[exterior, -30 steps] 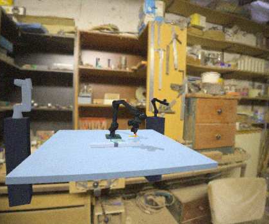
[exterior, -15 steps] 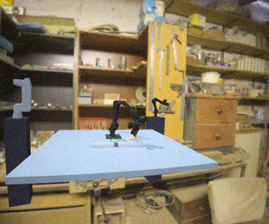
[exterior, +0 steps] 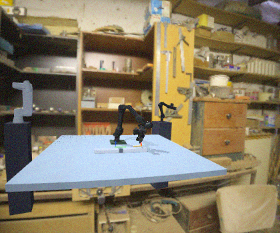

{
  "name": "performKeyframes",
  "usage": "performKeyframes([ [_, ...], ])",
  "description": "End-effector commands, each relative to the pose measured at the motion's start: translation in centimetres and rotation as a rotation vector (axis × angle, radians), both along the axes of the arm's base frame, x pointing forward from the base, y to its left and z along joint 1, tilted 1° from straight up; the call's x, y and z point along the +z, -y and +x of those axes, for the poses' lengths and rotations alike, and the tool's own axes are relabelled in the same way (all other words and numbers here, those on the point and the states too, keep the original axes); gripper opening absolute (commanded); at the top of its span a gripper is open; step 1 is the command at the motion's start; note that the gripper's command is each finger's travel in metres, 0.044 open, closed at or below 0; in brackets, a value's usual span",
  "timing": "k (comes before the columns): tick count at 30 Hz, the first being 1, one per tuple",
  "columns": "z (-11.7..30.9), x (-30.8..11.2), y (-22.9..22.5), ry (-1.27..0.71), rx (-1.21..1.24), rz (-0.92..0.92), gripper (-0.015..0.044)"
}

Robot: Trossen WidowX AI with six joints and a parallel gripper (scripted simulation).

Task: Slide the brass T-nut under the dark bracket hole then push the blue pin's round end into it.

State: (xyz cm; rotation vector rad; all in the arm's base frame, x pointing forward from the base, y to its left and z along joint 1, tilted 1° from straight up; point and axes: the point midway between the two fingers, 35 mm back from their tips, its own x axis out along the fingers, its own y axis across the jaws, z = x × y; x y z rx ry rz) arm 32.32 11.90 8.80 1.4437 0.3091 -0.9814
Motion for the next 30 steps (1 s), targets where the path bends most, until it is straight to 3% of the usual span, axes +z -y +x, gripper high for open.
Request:
performKeyframes([
  [1,-0.09,-0.6,0.11,-0.001,-0.005,-0.004,-0.015],
  [30,-0.08,-1.44,0.1,-0.004,-0.006,-0.004,-0.015],
])
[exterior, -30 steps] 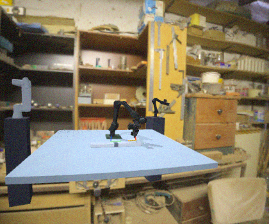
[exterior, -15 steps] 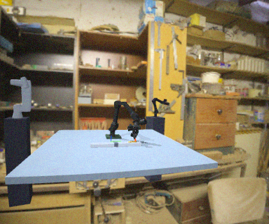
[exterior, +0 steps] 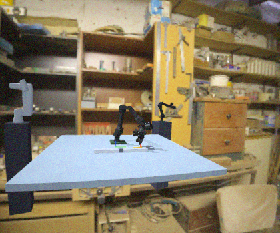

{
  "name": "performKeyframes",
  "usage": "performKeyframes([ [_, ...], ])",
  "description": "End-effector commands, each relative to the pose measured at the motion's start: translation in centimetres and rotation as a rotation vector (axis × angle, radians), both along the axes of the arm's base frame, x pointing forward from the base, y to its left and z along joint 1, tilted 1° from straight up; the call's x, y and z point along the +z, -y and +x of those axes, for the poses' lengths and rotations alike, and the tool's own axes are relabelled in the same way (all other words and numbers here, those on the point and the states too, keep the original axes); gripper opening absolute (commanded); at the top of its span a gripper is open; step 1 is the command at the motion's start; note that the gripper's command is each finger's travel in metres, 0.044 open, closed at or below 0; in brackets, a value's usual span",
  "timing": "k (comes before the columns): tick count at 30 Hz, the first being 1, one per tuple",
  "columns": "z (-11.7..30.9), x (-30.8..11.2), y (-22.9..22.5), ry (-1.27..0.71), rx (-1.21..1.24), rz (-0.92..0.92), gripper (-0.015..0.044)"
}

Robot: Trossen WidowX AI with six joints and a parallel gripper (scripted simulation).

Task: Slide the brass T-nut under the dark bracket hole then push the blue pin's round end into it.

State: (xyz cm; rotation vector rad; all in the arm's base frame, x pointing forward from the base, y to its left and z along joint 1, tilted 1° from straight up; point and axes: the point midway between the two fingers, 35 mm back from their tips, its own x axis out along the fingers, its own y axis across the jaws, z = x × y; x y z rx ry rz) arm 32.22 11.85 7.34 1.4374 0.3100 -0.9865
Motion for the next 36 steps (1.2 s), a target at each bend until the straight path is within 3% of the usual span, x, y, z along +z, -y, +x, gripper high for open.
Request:
performKeyframes([
  [1,0.03,0.02,0.05,0.0,-0.005,0.001,-0.015],
  [36,0.36,0.12,0.03,-0.095,-0.002,0.017,-0.015],
])
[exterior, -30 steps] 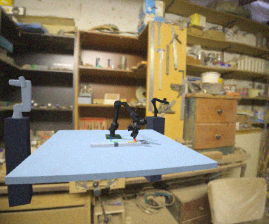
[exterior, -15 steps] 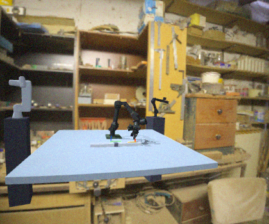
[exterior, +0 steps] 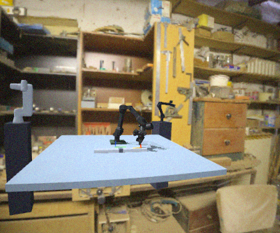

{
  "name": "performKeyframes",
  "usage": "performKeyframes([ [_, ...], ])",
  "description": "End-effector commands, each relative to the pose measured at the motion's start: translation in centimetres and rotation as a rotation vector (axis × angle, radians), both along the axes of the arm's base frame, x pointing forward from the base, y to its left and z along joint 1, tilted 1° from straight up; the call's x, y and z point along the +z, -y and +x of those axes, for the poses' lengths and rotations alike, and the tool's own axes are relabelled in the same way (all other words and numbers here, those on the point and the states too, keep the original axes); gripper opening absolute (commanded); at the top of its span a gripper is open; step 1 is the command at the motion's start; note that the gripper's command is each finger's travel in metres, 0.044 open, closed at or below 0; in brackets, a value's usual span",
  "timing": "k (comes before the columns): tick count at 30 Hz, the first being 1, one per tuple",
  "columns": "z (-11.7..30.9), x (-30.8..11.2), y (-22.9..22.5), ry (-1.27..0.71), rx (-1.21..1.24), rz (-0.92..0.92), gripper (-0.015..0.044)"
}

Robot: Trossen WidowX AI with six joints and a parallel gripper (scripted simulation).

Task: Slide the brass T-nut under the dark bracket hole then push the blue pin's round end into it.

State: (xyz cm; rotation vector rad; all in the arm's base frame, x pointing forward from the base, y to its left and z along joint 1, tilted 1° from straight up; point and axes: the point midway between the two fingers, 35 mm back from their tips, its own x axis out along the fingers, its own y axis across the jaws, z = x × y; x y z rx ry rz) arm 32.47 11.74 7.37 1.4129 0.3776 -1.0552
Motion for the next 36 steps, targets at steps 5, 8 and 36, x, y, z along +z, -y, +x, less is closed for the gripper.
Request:
performKeyframes([
  [5,0.15,0.1,-0.08,-0.022,0.005,0.005,-0.015],
  [8,0.18,0.11,-0.07,-0.031,0.005,0.006,-0.015],
  [36,0.43,0.18,-0.04,-0.097,0.007,0.017,-0.015],
])
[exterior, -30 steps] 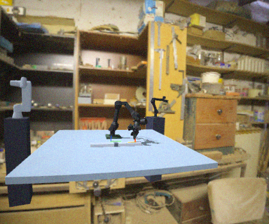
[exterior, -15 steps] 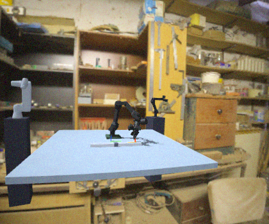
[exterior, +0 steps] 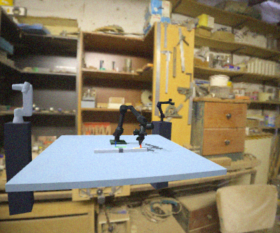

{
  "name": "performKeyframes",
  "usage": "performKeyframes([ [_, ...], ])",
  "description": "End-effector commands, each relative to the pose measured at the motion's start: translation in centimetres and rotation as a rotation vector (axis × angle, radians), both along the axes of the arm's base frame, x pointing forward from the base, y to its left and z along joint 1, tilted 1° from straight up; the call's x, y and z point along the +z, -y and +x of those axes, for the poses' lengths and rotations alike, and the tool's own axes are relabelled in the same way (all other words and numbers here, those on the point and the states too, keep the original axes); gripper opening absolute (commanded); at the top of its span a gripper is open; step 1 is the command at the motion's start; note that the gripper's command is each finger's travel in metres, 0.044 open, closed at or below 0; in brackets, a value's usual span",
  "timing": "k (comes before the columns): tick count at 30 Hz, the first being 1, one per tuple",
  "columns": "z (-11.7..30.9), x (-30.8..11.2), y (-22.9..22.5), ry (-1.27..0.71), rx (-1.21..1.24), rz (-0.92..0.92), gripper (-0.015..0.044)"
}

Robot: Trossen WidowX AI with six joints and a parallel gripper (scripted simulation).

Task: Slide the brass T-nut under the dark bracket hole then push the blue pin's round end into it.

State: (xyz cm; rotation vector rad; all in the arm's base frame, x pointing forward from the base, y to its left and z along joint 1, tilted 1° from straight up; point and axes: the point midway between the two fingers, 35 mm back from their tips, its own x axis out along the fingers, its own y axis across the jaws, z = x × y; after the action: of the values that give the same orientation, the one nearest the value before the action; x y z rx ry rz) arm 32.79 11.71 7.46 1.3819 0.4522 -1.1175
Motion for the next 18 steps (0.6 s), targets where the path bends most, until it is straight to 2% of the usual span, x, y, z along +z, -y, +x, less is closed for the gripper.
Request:
performKeyframes([
  [1,0.12,0.1,-0.06,-0.01,0.005,0.002,-0.015],
  [18,0.32,0.21,-0.02,-0.052,0.006,0.01,-0.015],
])
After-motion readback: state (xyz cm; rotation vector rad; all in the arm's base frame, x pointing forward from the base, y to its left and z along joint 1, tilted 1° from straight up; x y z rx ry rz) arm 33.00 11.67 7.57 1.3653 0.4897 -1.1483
